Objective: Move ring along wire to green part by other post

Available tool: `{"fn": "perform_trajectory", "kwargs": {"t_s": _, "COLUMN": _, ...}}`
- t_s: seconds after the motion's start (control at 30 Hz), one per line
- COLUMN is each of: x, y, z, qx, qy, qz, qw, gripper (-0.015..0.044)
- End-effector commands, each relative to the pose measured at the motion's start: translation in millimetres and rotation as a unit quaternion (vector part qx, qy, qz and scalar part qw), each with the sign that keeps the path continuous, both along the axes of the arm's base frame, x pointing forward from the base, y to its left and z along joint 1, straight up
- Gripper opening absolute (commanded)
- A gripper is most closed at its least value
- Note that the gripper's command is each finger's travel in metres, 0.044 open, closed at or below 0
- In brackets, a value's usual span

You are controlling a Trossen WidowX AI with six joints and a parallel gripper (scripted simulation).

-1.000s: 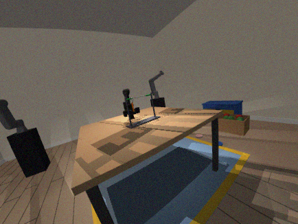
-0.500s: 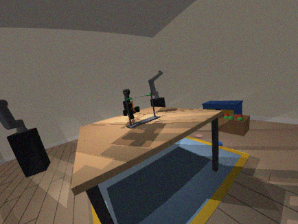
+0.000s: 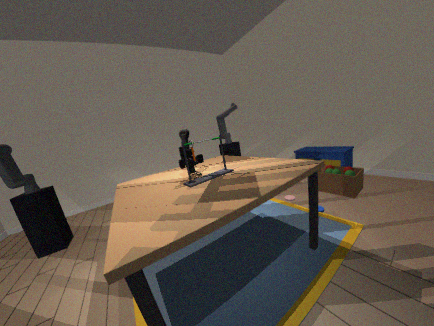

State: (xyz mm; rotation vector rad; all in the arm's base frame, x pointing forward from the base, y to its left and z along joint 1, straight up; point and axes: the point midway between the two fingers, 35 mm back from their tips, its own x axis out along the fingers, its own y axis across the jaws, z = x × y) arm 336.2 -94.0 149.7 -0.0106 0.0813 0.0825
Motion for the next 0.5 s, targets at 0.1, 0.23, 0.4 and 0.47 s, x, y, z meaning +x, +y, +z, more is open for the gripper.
{"fn": "perform_trajectory", "kwargs": {"t_s": 0.1, "x": 1.2, "y": -1.4, "z": 2.5, "qx": -0.003, "qy": -0.003, "qz": -0.002, "qw": 1.000, "gripper": -0.0150}}
{"fn": "perform_trajectory", "kwargs": {"t_s": 0.23, "x": 1.2, "y": -1.4, "z": 2.5, "qx": -0.003, "qy": -0.003, "qz": -0.002, "qw": 1.000, "gripper": -0.0150}}
{"fn": "perform_trajectory", "kwargs": {"t_s": 0.4, "x": 1.0, "y": 3.1, "z": 2.5, "qx": -0.002, "qy": -0.002, "qz": -0.003, "qw": 1.000, "gripper": -0.0150}}
{"fn": "perform_trajectory", "kwargs": {"t_s": 0.47, "x": 0.8, "y": 5.1, "z": 2.5, "qx": -0.002, "qy": -0.002, "qz": -0.002, "qw": 1.000, "gripper": -0.0150}}
